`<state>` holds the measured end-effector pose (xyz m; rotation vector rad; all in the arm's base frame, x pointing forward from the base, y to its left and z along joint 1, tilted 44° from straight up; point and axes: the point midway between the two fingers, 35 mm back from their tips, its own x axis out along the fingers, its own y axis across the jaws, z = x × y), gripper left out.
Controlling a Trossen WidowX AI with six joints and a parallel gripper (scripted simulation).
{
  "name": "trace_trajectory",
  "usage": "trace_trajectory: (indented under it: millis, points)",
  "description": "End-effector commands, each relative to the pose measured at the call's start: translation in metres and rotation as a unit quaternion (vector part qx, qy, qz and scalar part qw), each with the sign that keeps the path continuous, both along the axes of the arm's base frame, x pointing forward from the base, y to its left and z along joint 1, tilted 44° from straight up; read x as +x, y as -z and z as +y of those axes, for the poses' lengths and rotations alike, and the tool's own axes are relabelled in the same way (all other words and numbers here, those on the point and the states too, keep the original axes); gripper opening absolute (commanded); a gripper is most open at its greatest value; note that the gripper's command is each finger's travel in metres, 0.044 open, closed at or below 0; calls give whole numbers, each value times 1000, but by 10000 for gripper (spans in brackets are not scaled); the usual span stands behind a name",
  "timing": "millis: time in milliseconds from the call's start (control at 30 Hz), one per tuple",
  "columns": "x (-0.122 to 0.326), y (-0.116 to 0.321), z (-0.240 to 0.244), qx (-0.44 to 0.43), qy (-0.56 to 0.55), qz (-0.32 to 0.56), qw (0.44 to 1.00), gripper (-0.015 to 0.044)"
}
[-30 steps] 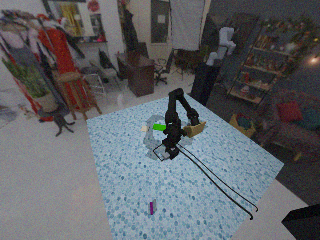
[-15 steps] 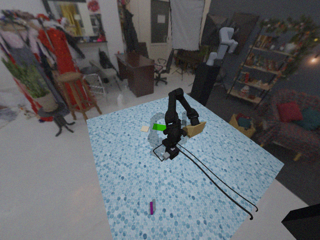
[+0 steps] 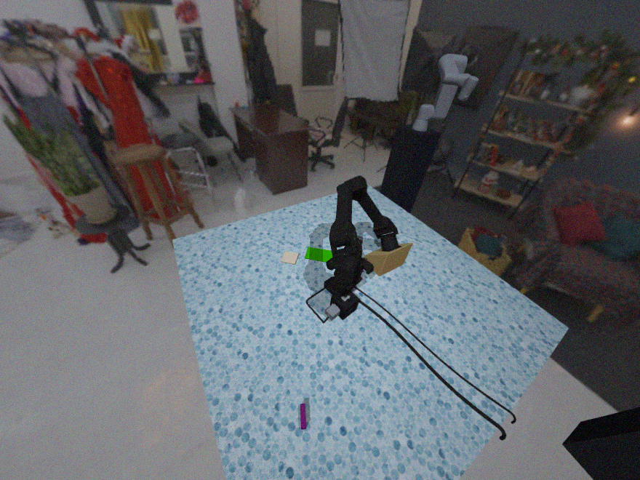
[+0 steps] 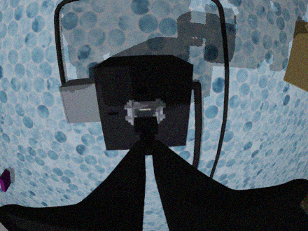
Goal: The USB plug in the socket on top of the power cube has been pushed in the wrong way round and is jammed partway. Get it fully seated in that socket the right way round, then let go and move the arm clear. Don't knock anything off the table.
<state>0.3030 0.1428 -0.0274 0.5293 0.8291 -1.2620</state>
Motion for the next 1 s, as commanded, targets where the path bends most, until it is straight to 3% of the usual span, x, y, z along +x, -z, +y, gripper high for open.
trace_trajectory:
  millis: [0, 967]
  points:
    - [-1, 1, 0, 0, -1, 2, 1000, 0]
    - [0, 4, -3, 0, -1, 2, 1000, 0]
